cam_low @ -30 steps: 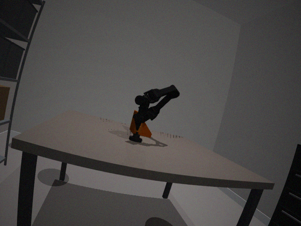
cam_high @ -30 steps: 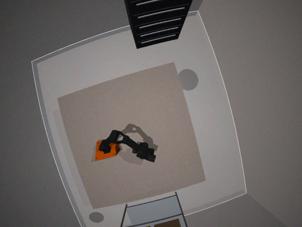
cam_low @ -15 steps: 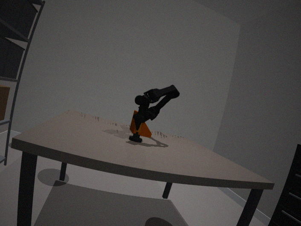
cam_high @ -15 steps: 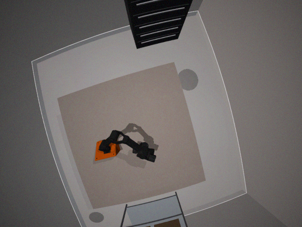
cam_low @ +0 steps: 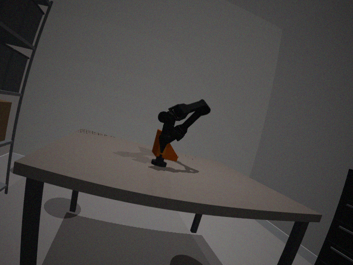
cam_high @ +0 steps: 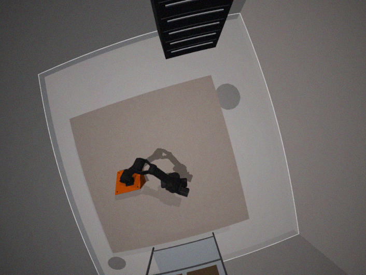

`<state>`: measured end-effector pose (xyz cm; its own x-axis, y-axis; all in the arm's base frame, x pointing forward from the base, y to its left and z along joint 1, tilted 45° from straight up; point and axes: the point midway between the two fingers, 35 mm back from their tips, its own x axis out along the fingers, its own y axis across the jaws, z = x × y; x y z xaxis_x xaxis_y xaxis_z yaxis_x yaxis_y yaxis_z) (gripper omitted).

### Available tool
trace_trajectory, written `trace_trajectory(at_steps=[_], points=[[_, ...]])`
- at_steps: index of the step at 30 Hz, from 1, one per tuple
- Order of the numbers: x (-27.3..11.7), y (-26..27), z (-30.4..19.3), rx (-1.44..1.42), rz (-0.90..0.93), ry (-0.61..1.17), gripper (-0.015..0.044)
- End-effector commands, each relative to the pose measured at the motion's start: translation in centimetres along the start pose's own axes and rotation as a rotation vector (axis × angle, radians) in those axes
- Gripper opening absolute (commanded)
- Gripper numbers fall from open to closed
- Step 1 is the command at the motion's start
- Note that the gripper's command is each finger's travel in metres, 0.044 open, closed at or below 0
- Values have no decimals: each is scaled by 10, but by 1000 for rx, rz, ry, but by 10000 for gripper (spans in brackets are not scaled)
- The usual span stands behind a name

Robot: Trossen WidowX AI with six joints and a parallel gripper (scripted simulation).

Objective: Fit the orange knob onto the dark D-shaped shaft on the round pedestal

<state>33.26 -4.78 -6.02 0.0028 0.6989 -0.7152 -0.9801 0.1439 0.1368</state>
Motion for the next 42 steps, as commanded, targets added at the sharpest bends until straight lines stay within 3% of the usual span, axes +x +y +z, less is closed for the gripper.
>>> trace_trajectory(at_steps=[1, 42], points=[[0, 1, 0, -8, -2, -1, 0], [-1, 3, 0, -8, -2, -1, 0]])
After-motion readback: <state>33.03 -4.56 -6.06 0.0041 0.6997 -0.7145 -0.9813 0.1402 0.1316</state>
